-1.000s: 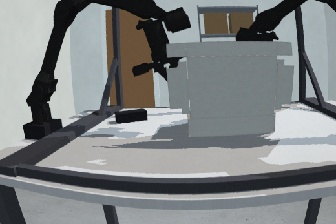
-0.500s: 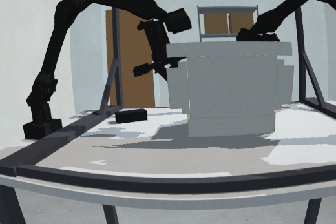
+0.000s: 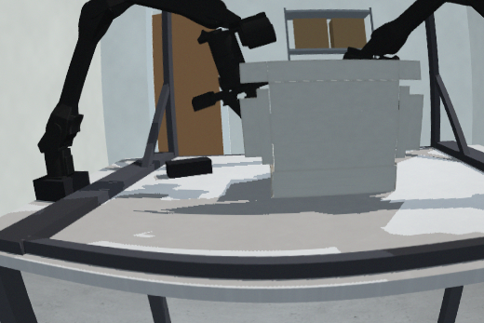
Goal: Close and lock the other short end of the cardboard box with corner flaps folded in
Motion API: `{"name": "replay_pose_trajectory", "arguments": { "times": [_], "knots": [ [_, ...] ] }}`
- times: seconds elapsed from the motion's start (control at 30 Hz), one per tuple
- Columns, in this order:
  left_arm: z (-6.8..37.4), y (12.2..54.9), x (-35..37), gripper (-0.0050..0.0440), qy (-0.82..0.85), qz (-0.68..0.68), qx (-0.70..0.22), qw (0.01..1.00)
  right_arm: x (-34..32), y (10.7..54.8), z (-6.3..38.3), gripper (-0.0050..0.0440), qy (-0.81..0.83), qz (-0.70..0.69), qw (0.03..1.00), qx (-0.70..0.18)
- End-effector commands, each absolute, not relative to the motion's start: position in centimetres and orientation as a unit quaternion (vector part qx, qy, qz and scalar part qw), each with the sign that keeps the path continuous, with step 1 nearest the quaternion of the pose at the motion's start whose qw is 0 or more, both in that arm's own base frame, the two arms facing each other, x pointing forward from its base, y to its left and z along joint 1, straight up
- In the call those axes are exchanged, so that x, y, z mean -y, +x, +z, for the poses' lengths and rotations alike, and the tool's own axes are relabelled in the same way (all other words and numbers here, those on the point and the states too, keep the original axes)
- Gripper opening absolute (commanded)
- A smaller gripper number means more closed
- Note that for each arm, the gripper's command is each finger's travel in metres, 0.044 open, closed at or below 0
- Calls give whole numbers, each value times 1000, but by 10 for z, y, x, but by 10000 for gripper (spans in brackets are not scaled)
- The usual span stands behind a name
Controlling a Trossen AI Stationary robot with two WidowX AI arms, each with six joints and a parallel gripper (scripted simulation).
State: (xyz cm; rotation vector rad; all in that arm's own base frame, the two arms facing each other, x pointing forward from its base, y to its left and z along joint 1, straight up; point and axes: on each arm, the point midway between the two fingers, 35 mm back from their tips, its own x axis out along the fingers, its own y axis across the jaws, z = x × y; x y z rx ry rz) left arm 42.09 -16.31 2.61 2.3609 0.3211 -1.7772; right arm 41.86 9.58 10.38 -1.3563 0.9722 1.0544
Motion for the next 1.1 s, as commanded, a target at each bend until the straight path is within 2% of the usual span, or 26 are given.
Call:
{"name": "replay_pose_trajectory", "arguments": {
  "times": [0.0,0.53,0.6,1.07],
  "knots": [
    [24,423,164,56,794,-592,-103,88,-97,420,112,0,-574,441,559,-403],
    [8,422,164,56,794,-593,-103,88,-97,420,112,0,-574,441,559,-403],
    [8,422,164,8,794,-593,-103,88,-97,420,112,0,-574,441,559,-403],
    [8,422,164,0,794,-593,-103,88,-97,420,112,0,-574,441,559,-403]
  ]
}}
